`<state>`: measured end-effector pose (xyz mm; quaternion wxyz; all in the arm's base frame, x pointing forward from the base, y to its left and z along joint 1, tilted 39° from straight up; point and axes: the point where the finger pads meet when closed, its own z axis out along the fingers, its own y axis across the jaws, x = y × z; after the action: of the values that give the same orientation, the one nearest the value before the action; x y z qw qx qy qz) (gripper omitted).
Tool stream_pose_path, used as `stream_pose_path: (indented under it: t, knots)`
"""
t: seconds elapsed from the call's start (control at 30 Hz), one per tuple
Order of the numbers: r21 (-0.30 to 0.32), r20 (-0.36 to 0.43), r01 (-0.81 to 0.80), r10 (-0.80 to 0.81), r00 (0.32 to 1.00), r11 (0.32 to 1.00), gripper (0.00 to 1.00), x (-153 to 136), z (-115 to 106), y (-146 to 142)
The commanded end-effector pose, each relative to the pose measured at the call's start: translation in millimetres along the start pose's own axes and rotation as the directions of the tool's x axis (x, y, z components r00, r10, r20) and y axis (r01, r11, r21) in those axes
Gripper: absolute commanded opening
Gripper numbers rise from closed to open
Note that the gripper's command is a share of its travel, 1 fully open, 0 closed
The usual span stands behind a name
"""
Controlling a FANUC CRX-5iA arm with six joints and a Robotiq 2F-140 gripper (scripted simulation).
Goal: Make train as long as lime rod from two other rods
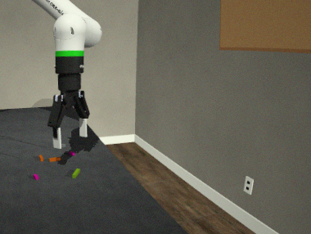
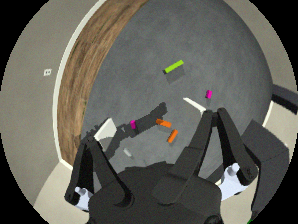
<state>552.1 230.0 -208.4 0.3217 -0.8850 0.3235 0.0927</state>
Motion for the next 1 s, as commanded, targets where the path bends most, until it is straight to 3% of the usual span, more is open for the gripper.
stream_pose_path:
  t: [0.0, 0.67, 0.73, 0.8, 0.83, 0.97]
  knots:
    - [0.0, 0.0, 0.0, 0.0, 1.0, 1.0, 1.0, 0, 0, 0]
    - [0.0, -0.001, -0.005, 0.005, 1.0, 1.0, 1.0, 1, 0, 2]
    - [-0.003, -0.002, -0.097, 0.097, 0.995, 0.995, 1.0, 4, -5, 39]
    - [-0.003, -0.002, -0.097, 0.097, 0.995, 0.995, 1.0, 4, -5, 39]
    - [-0.003, -0.003, -0.161, 0.161, 0.987, 0.987, 1.0, 5, -9, 64]
    - [-0.003, -0.003, -0.261, 0.261, 0.965, 0.965, 1.0, 2, -14, 103]
